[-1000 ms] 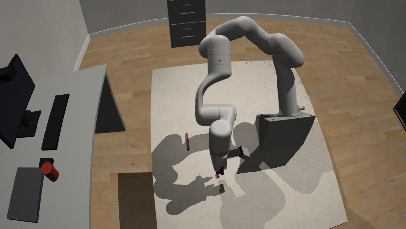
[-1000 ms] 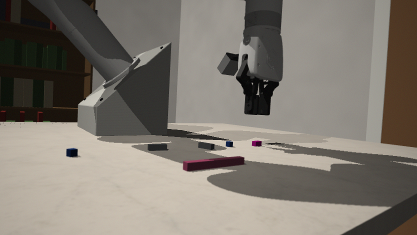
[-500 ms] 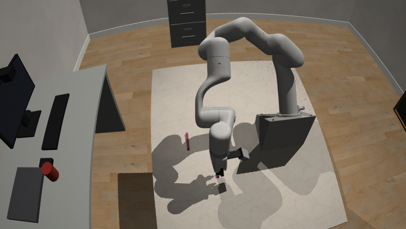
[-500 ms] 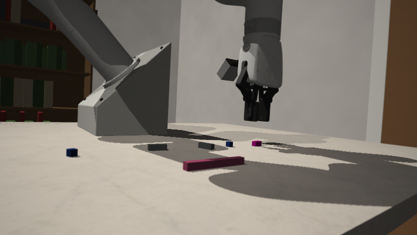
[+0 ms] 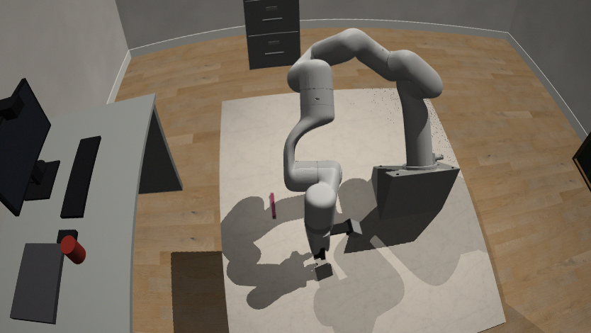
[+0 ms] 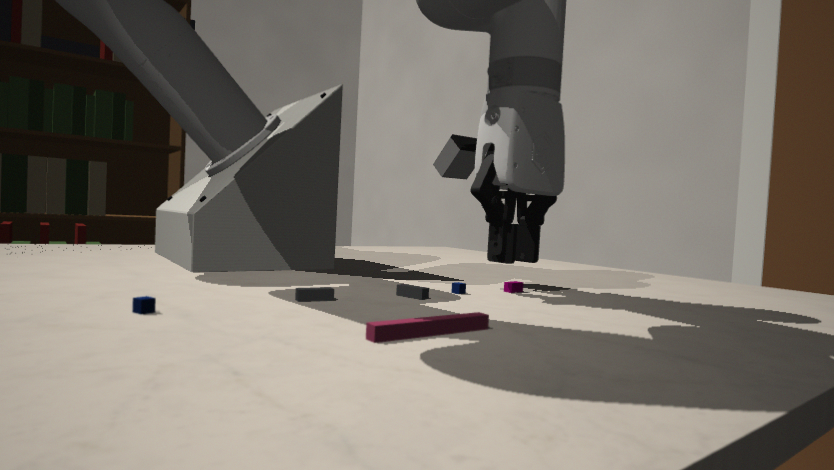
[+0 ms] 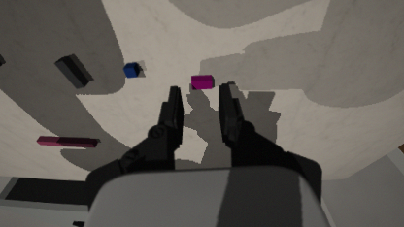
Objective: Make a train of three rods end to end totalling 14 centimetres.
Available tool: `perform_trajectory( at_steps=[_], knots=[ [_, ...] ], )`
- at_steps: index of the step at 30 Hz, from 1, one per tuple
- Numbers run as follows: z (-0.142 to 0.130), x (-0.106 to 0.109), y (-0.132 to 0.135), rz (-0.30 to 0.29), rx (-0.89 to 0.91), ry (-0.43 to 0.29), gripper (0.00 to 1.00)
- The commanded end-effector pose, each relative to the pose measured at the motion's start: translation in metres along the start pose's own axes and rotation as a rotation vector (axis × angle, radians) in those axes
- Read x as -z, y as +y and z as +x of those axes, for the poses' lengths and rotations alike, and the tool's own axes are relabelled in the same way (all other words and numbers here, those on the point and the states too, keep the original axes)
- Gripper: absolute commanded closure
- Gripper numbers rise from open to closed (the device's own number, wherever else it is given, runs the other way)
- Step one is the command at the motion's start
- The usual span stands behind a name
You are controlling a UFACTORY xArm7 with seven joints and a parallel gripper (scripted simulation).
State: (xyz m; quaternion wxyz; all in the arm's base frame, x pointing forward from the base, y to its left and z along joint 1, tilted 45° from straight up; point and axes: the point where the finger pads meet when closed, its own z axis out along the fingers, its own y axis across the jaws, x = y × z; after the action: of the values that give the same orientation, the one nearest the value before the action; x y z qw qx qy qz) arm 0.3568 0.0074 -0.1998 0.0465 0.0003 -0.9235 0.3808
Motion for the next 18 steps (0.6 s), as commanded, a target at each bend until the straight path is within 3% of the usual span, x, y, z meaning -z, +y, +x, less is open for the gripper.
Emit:
perform_trajectory(
  at_steps=[1,18],
  knots=[
    [-0.001,-0.002,0.002,-0.003,0.0,-0.004,0.64],
    [-0.002,-0.014,0.002,-0.003,0.0,-0.004,0.64]
  ],
)
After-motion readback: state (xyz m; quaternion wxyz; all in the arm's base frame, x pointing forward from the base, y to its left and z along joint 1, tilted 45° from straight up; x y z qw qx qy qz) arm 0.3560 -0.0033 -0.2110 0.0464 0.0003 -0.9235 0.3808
